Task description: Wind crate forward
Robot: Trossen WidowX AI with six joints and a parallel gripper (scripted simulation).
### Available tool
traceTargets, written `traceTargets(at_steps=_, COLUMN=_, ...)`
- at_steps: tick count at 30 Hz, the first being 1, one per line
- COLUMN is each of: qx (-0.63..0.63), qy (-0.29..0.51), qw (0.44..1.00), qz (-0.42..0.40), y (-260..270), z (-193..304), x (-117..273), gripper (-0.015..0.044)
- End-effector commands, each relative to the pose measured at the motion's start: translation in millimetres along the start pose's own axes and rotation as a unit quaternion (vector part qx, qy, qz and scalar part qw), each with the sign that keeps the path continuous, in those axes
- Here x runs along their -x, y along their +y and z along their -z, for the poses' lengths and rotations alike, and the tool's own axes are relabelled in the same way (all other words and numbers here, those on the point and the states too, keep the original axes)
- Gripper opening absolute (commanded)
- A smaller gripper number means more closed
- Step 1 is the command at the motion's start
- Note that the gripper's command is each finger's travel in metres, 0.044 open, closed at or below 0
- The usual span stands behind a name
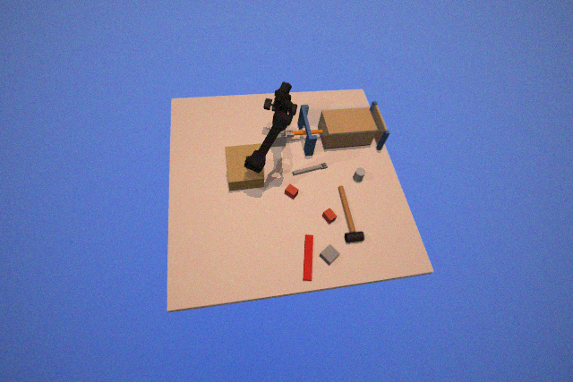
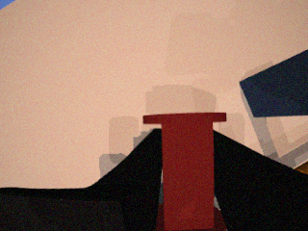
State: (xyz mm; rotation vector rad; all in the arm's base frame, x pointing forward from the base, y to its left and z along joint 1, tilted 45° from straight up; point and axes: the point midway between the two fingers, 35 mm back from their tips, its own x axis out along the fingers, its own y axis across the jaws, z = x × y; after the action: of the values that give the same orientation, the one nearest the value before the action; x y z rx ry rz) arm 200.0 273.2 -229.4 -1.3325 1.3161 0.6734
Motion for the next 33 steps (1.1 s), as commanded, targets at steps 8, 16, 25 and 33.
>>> traceTargets(at_steps=8, qx=0.005, qy=0.007, qw=1.000, qz=-0.014, y=21.1, z=7.7, x=0.0, gripper=0.0000)
traceTargets(at_steps=16, qx=0.005, qy=0.007, qw=1.000, qz=-0.015, y=28.7, z=10.4, x=1.6, gripper=0.0000)
traceTargets(at_steps=25, qx=0.005, qy=0.007, qw=1.000, qz=-0.015, y=37.9, z=14.6, x=3.8, gripper=0.0000)
traceTargets(at_steps=33, qx=0.005, qy=0.007, qw=1.000, qz=-0.015, y=44.3, z=18.1, x=5.7, gripper=0.0000)
